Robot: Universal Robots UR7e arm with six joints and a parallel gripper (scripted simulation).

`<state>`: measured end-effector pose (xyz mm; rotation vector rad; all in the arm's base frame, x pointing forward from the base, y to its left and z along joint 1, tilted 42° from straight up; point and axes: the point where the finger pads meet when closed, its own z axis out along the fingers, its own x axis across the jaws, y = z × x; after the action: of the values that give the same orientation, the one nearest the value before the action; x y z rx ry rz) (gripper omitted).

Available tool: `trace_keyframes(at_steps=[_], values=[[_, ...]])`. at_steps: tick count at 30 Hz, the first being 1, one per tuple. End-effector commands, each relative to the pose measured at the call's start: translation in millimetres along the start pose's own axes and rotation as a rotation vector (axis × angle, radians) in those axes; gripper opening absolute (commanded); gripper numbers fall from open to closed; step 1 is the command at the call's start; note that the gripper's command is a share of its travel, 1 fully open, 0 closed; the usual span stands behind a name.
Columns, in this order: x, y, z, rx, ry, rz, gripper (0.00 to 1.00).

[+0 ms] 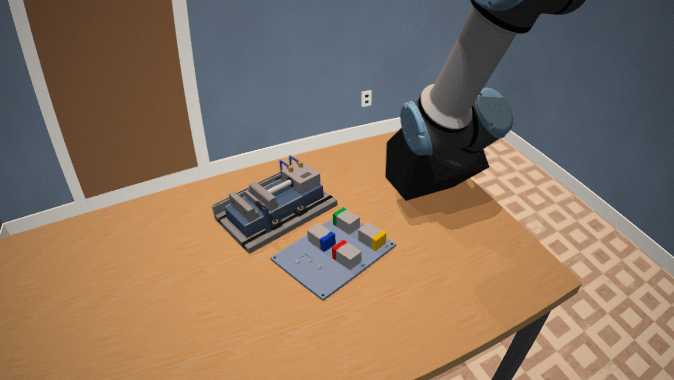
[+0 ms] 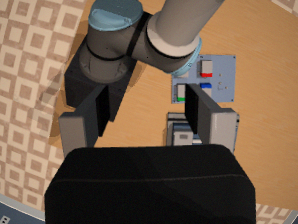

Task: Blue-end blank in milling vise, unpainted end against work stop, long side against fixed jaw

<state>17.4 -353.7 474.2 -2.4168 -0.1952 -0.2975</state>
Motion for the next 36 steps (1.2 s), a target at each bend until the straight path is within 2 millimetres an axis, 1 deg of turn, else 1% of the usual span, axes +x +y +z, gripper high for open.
trace_keyframes(at_steps=[1,5,17,22,34,36], values=[[-12.0,2.4,-0.2,-0.001,0.000,0.000,1.00],[-59.1,11.4,-0.4,-0.001,0.000,0.000,1.00],[-59.1,11.4,-0.4,-0.001,0.000,0.000,1.00],[-117.8,22.6,-0.6,-0.001,0.000,0.000,1.00],[-117.8,22.6,-0.6,-0.001,0.000,0.000,1.00],[-141.2,27.1,-0.7,-0.001,0.000,0.000,1.00]])
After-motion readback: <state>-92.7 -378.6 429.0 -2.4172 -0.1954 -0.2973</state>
